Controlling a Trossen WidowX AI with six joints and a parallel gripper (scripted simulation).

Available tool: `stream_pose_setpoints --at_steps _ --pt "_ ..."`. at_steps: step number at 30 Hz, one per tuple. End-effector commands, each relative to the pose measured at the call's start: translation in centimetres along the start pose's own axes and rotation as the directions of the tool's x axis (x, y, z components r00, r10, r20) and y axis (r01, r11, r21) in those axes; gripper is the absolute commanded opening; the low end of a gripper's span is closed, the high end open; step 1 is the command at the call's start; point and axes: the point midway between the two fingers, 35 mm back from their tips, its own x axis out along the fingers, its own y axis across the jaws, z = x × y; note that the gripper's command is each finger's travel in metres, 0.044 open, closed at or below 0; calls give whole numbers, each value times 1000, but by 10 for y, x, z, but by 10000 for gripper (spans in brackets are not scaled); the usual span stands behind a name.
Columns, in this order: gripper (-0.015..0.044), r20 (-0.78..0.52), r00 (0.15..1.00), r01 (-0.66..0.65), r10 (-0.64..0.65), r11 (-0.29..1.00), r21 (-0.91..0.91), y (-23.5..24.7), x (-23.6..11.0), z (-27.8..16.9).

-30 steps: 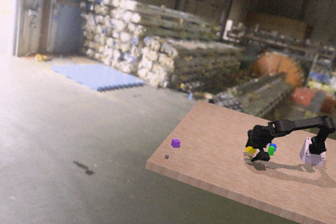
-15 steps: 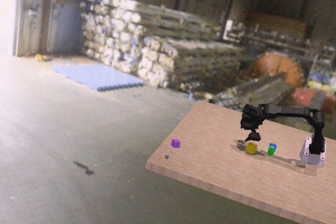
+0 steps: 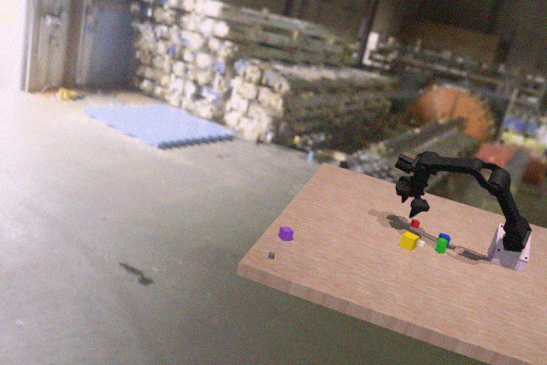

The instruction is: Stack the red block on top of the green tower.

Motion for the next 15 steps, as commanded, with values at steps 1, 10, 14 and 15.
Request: stream_pose_setpoints --at_steps 1,10,14,15 --pt "440 -7 996 -84 84 996 27 -21 9 -28" --pt "440 59 961 -274 269 957 94 -60 26 -94" --pt "440 62 960 -277 272 956 96 -60 26 -93" --pt "440 62 960 -277 272 956 95 -60 24 -91"
